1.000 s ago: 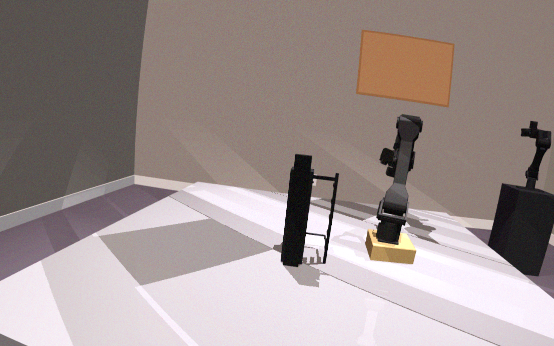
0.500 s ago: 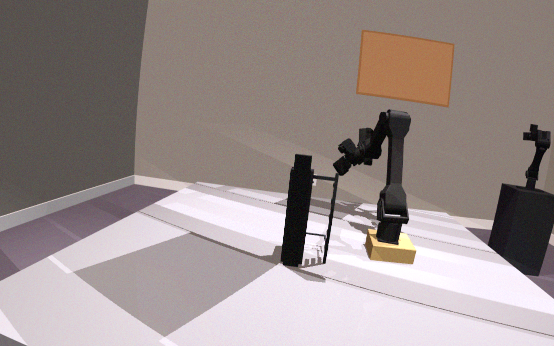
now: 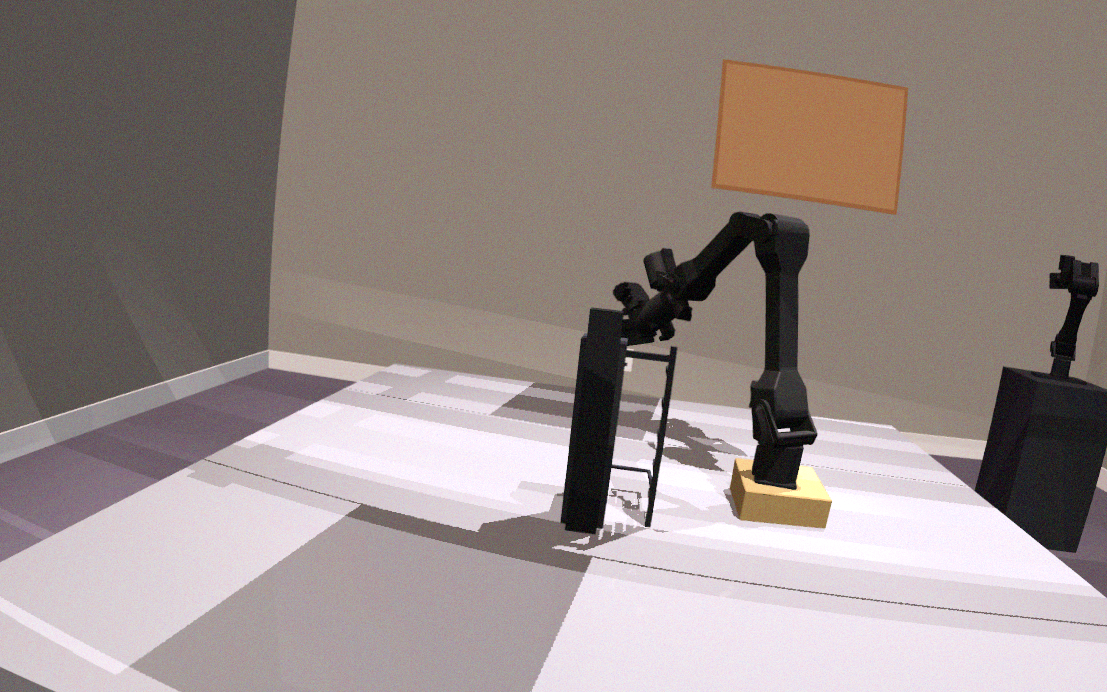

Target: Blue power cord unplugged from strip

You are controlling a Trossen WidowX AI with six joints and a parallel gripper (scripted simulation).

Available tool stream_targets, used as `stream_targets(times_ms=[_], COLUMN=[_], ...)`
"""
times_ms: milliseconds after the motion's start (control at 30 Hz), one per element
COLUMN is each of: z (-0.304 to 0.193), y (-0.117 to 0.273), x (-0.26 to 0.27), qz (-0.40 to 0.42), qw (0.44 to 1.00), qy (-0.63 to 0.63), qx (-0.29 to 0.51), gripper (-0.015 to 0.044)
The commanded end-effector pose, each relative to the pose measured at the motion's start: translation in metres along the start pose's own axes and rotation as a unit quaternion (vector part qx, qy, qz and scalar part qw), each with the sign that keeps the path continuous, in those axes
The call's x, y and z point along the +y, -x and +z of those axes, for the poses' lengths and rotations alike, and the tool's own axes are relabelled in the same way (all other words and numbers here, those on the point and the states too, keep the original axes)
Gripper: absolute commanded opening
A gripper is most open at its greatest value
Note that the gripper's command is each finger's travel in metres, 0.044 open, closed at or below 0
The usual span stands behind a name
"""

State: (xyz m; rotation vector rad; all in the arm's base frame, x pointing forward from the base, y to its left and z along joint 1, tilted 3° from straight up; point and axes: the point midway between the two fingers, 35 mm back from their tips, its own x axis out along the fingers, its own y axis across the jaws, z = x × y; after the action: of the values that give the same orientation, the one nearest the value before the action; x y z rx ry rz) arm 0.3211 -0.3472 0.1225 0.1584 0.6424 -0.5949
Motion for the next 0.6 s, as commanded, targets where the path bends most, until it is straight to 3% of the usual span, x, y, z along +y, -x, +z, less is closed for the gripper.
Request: stream_targets(times_ms=[0, 267, 567], z=[-0.014, -0.052, -0.103], y=[0.006, 0.034, 0.09], x=[0.073, 0.167, 0.241], qz=[0.05, 0.07, 0.017], qw=[0.991, 0.951, 0.895], qy=[-0.096, -0.219, -0.293], qx=[0.072, 0.206, 0.336], gripper=[0.016, 0.016, 0.016])
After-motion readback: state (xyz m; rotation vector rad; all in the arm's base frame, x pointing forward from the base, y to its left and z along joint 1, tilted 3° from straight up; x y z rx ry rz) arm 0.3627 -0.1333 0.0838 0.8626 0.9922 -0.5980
